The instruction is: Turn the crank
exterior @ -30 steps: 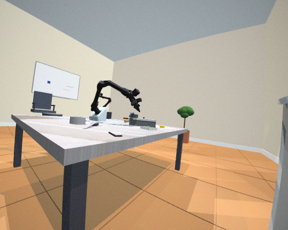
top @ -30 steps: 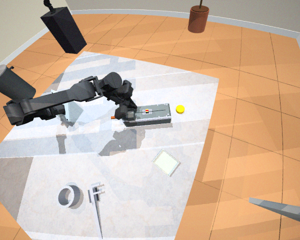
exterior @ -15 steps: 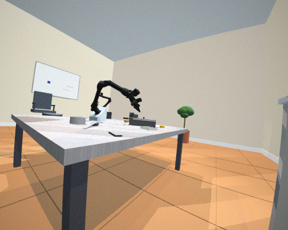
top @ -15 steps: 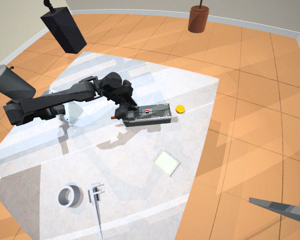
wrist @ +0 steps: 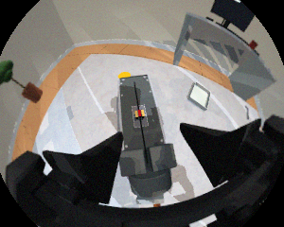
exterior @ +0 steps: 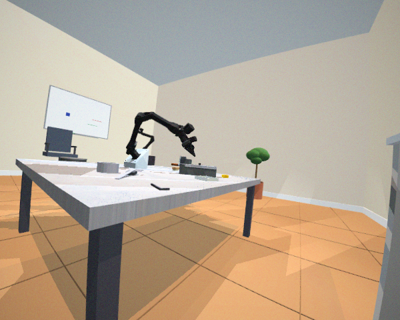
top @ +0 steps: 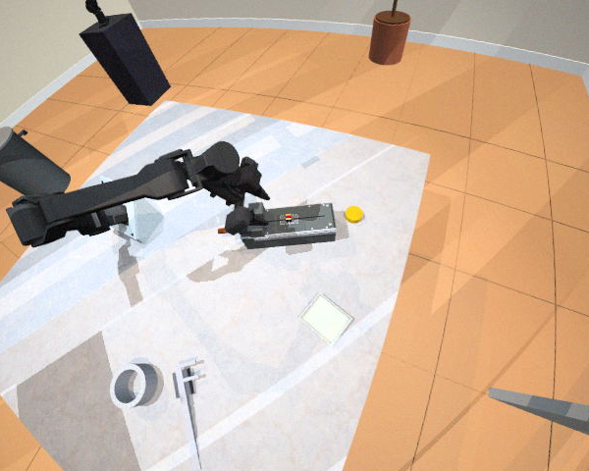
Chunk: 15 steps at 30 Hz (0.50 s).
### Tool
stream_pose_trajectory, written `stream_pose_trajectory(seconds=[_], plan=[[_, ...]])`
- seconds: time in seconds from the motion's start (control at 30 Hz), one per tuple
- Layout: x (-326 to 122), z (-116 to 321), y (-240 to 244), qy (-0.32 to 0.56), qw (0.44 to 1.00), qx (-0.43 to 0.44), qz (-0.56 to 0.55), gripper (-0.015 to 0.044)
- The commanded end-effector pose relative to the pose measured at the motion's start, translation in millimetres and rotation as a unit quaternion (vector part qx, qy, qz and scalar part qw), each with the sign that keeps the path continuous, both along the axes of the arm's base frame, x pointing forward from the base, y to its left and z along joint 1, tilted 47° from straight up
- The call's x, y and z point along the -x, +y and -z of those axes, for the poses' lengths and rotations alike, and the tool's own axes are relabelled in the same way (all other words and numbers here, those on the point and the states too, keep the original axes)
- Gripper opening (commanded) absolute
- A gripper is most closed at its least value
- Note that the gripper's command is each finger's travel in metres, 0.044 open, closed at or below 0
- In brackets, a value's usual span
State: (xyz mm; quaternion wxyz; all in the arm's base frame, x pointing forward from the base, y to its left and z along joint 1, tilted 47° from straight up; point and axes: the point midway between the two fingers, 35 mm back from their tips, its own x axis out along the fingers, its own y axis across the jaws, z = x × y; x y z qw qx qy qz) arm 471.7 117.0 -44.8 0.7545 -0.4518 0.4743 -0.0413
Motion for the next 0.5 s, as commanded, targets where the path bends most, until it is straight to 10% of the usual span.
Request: stream_pose_trajectory(seconds=[0.0,0.47], plan=[[0.0,0.0,-0.1,0.0,1.0,0.0,0.0,0.0309],[0.0,0.0,-0.1,0.0,1.0,0.0,0.0,0.0]])
